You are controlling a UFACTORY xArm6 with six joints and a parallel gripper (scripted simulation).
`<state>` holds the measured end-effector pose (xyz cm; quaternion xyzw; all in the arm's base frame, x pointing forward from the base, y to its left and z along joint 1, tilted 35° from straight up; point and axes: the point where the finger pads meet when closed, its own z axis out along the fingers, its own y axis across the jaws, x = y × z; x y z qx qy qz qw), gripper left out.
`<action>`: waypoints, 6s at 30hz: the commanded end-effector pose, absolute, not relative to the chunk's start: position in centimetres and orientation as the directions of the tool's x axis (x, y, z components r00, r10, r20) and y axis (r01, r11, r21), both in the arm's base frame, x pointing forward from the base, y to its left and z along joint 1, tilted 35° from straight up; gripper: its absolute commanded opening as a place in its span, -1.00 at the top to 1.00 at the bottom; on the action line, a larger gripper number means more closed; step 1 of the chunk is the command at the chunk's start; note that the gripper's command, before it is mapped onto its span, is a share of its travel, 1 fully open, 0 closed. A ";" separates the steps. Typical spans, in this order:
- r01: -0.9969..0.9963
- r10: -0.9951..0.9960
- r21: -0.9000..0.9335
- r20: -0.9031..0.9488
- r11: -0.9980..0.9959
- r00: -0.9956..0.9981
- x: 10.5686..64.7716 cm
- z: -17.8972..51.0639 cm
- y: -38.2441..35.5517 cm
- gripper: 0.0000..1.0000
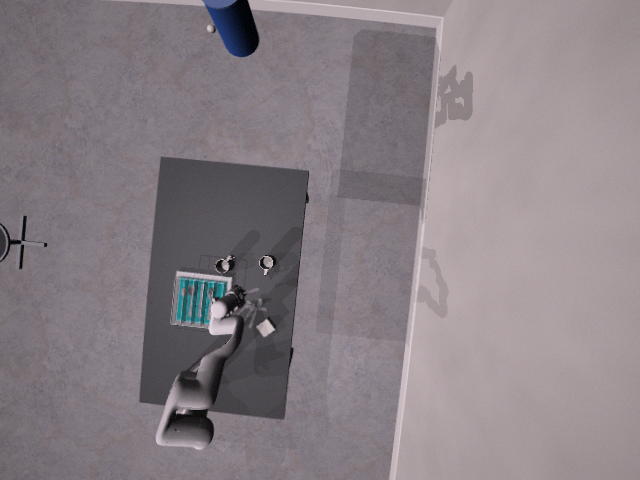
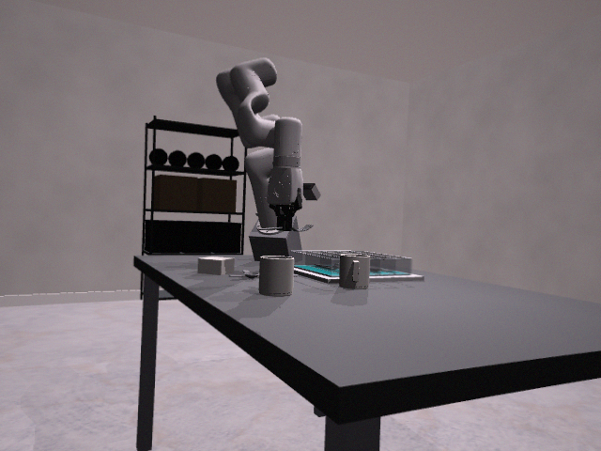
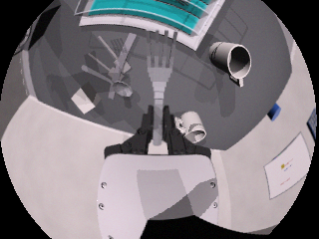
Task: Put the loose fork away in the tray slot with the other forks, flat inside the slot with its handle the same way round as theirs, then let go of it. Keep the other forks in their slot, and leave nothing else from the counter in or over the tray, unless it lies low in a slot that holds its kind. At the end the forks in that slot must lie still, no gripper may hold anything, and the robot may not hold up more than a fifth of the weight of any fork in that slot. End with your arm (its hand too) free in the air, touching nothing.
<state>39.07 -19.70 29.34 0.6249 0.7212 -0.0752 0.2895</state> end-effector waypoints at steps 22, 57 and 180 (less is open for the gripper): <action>0.953 0.871 0.235 -0.487 0.193 -0.057 36.4 20.2 -6.4 0.91; 0.933 0.831 0.202 -0.537 0.297 -0.148 31.7 14.1 2.1 0.91; -0.281 -0.134 0.389 0.365 -0.877 0.921 31.8 14.0 2.2 0.91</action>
